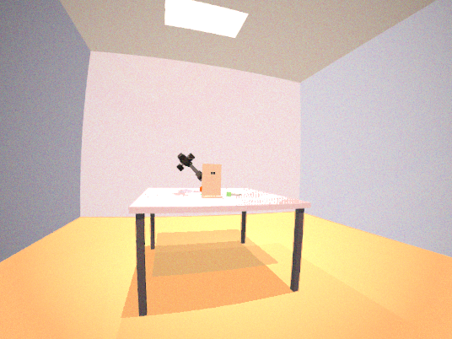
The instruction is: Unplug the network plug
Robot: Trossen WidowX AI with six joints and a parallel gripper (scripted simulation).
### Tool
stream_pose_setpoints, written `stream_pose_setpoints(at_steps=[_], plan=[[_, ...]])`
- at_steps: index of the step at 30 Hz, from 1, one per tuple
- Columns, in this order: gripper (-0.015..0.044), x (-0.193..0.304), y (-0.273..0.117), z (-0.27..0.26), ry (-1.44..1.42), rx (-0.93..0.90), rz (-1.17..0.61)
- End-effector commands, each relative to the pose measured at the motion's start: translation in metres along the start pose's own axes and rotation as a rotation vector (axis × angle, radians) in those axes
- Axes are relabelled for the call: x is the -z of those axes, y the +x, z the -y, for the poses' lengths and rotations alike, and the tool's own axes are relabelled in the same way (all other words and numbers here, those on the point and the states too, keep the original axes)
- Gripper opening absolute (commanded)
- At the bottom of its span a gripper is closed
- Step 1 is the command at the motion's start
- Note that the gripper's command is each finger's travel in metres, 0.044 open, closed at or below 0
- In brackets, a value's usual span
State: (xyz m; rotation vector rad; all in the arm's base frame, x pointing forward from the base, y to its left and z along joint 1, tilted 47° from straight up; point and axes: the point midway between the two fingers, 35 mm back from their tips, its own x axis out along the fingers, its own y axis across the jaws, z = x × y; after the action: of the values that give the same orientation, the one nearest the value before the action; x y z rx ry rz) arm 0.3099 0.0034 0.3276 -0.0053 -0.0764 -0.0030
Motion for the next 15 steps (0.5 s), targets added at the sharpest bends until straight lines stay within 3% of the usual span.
stream_pose_setpoints(at_steps=[1,9,15], plan=[[0.0374,0.001,0.0,0.0,0.003,-0.002,-0.002],[0.0164,0.043,-0.01,-0.014,0.148,-0.069,-0.072],[0.0156,0.076,-0.019,-0.025,0.273,-0.112,-0.136]])
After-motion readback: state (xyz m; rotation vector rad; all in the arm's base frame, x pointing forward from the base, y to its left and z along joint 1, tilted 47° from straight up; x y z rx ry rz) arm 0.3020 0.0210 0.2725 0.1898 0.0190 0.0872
